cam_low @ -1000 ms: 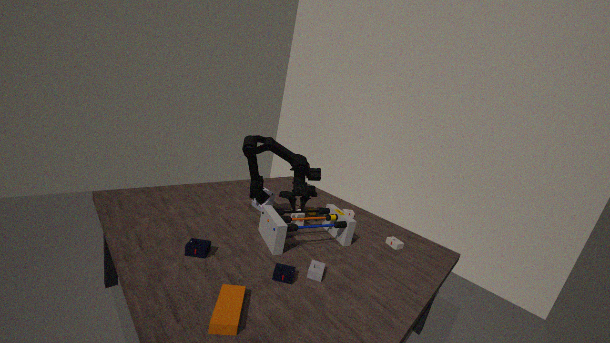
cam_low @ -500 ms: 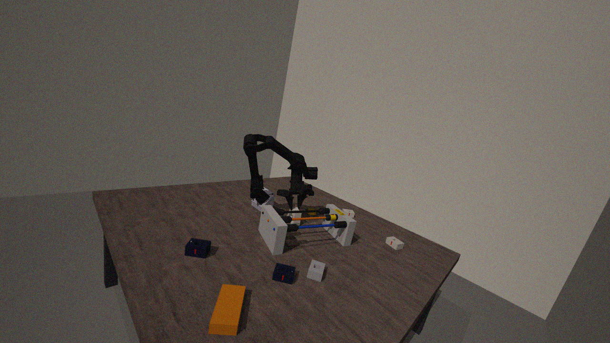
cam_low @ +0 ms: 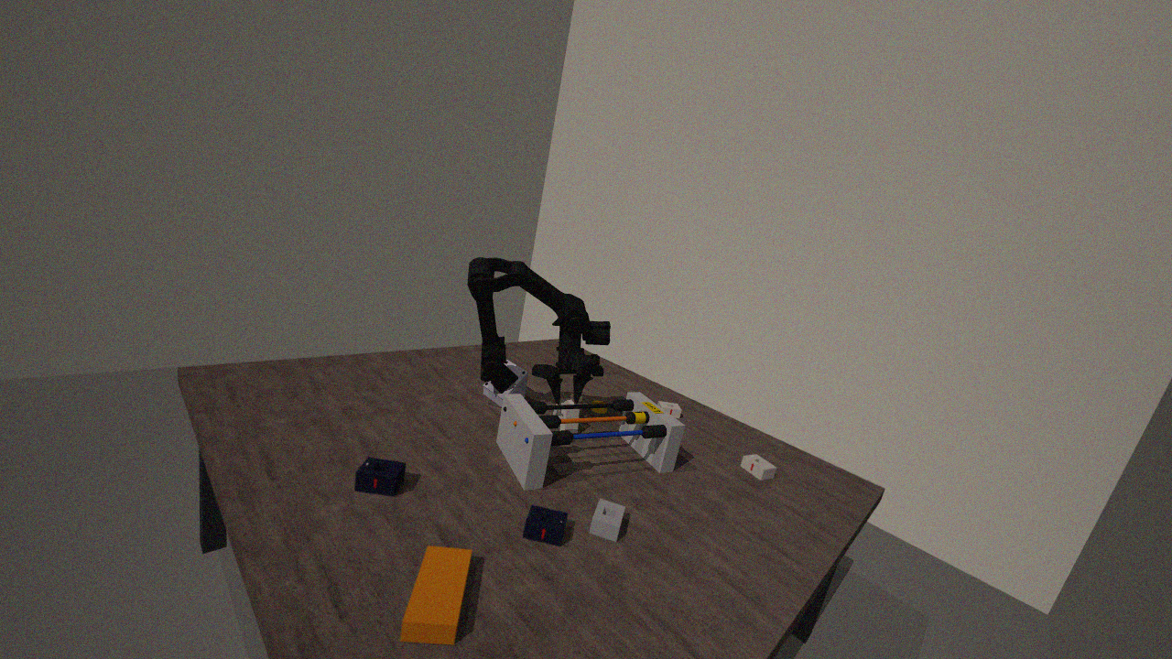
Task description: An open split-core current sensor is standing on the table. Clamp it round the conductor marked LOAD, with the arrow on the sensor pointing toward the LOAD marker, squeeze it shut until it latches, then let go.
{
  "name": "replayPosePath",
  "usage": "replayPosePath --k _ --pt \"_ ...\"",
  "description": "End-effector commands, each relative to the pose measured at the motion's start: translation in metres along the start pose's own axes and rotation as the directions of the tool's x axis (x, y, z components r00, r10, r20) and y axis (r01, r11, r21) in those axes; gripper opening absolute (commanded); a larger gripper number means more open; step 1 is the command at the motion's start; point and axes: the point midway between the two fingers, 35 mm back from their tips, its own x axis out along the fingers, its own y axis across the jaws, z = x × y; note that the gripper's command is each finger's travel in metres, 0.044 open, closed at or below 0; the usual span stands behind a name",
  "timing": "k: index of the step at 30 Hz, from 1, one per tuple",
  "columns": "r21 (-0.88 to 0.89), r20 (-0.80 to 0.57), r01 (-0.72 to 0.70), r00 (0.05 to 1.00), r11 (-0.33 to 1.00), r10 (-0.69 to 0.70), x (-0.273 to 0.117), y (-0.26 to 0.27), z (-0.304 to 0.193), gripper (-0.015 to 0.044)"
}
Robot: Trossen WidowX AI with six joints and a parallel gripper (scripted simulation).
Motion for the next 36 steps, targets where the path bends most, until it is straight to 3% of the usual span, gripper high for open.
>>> replayPosePath --k 1,4,8,12,14,16,19,23,27,29,36 --pt "0.0 0.0 0.0 1.0 1.0 0.0 0.0 0.0 0.0 0.0331" --pt "-0.001 -0.002 -0.001 1.0 1.0 0.001 -0.009 0.001 0.0 0.0331" --pt "-0.004 -0.006 0.004 1.0 1.0 -0.004 -0.054 -0.001 -0.003 0.0331" --pt "-0.004 -0.006 0.004 1.0 1.0 -0.004 -0.056 -0.001 -0.003 0.0331" --pt "0.063 -0.017 0.007 1.0 0.998 -0.006 -0.056 -0.001 -0.002 0.032" --pt "0.248 -0.049 0.02 0.999 0.968 -0.009 -0.055 0.0 0.002 0.032" --pt "0.535 -0.101 0.065 0.995 0.842 -0.012 -0.054 0.0 0.009 0.032" --pt "0.825 -0.171 0.15 0.985 0.546 -0.012 -0.053 0.001 0.018 0.032" --pt "0.96 -0.238 0.237 0.971 0.152 -0.009 -0.051 0.0 0.027 0.032" --pt "0.966 -0.259 0.259 0.966 0.017 -0.006 -0.05 0.0 0.029 0.032" --pt "0.965 -0.262 0.262 0.965 0.0 -0.006 -0.05 0.0 0.03 0.032"
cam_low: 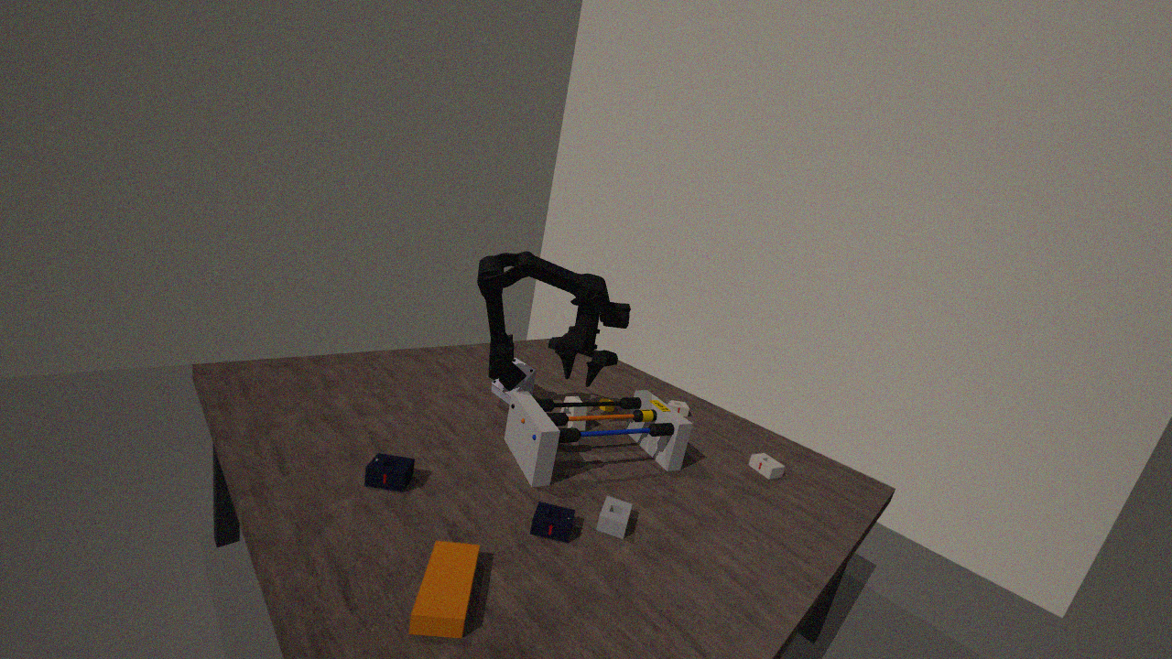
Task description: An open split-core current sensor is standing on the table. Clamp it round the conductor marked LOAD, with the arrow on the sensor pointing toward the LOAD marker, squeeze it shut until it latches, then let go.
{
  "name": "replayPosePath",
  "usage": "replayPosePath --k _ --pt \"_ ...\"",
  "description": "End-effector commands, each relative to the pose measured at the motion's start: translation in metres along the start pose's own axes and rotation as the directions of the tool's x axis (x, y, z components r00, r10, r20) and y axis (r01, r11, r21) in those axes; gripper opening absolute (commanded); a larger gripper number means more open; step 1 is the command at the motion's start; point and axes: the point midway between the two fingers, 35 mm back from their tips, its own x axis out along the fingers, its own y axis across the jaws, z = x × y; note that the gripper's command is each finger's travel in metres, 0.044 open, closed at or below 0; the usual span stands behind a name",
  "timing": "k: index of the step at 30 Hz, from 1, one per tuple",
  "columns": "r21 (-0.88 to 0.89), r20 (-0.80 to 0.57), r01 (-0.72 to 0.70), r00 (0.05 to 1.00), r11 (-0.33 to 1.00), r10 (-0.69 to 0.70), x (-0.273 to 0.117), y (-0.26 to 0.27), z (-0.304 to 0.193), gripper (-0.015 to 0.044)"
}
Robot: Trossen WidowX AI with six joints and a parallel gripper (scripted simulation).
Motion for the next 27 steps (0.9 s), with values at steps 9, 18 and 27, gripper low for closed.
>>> replayPosePath --k 9,18,27 --pt "0.378 -0.037 0.073 0.997 0.923 -0.064 0.009 0.01 0.0 0.032" --pt "0.378 -0.037 0.073 0.997 0.923 -0.063 0.024 0.01 -0.001 0.032" --pt "0.378 -0.037 0.072 0.997 0.923 -0.063 0.038 0.009 -0.001 0.032"
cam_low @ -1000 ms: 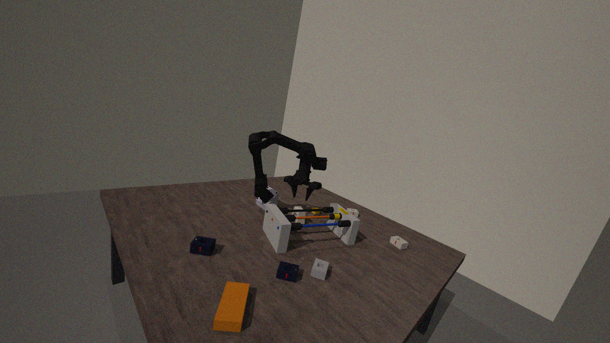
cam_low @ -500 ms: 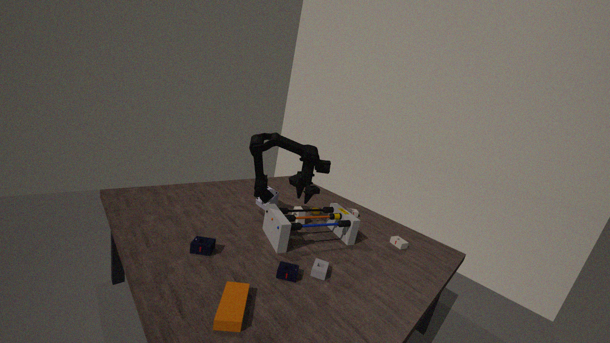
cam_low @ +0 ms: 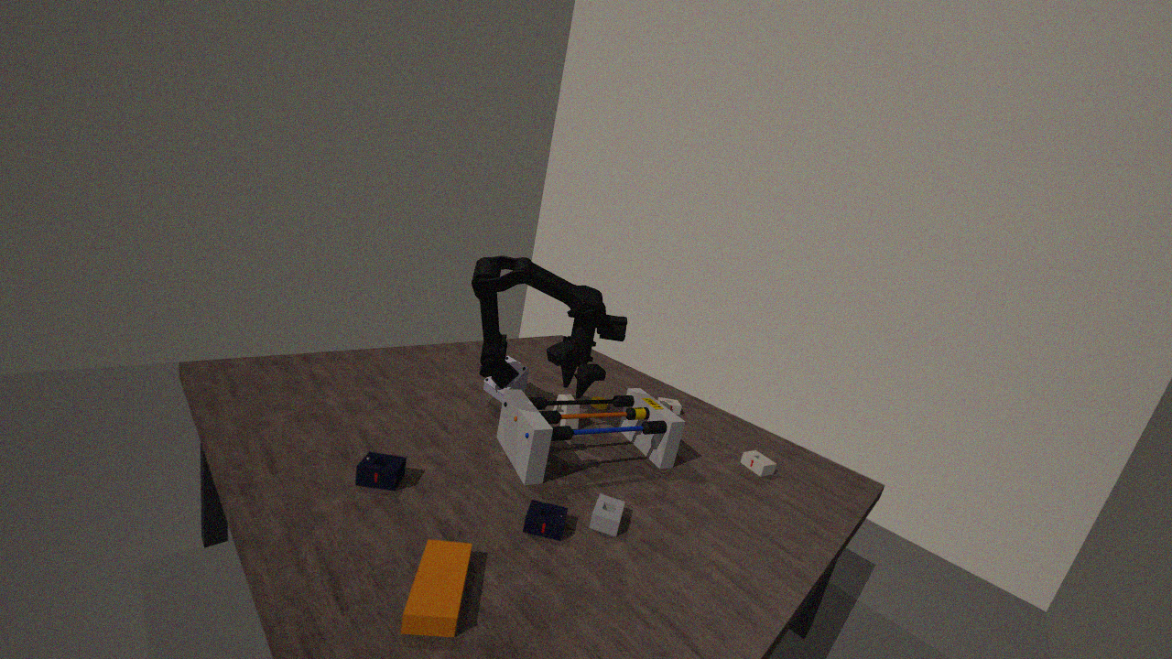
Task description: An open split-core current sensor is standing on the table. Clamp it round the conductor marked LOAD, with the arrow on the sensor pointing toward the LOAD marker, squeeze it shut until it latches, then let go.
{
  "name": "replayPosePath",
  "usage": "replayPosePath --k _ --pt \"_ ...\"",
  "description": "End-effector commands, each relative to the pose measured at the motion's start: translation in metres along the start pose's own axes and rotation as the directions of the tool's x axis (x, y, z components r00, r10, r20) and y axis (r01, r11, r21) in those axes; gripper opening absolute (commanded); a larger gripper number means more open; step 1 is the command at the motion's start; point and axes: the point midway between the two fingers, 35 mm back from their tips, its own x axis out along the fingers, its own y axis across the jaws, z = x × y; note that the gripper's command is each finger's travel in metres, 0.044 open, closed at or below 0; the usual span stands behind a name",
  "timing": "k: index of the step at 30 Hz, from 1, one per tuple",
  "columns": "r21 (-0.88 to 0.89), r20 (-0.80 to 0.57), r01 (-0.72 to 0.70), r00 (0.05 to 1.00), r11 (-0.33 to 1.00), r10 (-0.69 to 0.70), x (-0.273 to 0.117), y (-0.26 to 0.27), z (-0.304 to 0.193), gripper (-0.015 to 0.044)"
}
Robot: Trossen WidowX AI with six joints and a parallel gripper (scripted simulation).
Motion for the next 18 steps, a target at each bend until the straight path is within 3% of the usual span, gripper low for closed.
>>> replayPosePath --k 1,18 --pt "-0.009 0.01 -0.001 1.0 1.0 0.001 0.01 -0.001 0.002 0.032" --pt "0.001 0.003 0.0 1.0 1.0 0.0 0.024 0.0 0.002 0.0307"
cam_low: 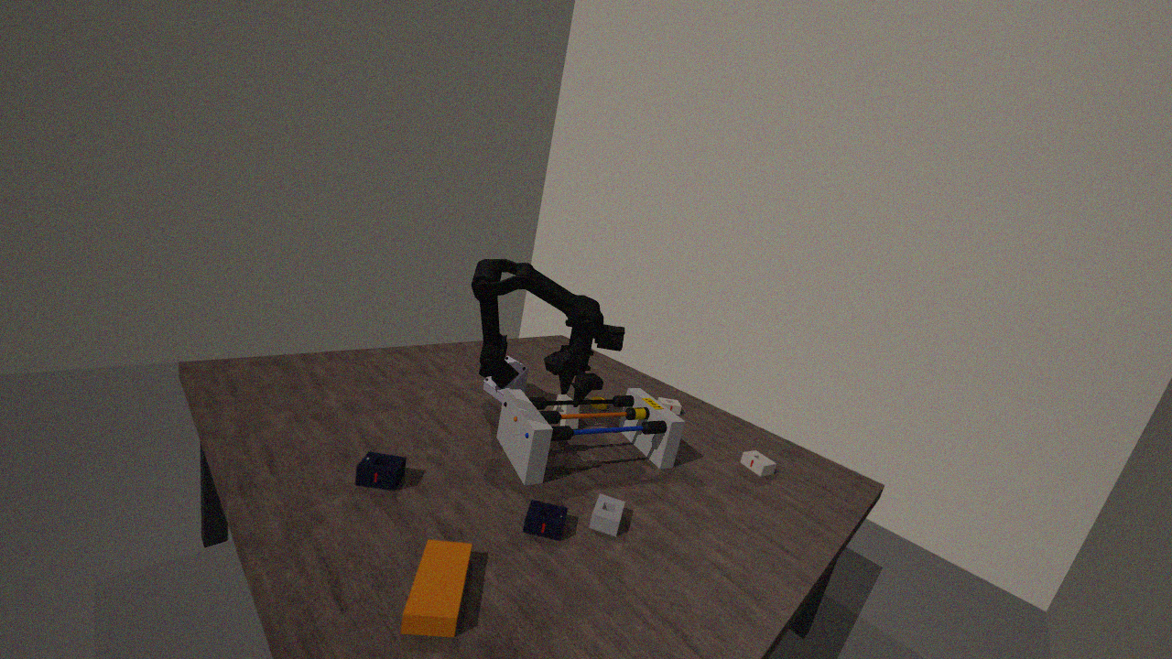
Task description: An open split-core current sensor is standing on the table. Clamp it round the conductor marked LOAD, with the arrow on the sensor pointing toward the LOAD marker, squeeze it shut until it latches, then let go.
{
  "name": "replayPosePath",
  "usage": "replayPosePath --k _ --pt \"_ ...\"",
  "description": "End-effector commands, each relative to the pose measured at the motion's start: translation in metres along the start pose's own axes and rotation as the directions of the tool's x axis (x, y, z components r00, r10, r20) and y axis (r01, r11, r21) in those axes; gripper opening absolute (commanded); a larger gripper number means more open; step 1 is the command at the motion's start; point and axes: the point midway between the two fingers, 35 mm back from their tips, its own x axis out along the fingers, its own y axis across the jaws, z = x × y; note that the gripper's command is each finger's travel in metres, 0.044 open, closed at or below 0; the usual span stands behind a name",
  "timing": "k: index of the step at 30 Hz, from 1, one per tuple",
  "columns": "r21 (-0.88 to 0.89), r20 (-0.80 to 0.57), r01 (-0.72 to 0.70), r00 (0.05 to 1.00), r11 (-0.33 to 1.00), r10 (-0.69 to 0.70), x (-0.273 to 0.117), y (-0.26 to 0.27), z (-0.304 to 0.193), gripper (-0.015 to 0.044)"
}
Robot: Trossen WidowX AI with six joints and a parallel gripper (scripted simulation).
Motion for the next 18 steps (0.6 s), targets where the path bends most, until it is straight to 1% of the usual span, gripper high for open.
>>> replayPosePath --k 1,16,18 --pt "0.0 0.0 0.0 1.0 1.0 0.0 -0.0004 0.0001 0.0 0.03" --pt "0.0 0.0 0.0 1.0 1.0 0.0 -0.0004 0.0001 0.0 0.02" --pt "0.0 0.0 0.0 1.0 1.0 0.0 -0.0027 0.0004 -0.0004 0.0148"
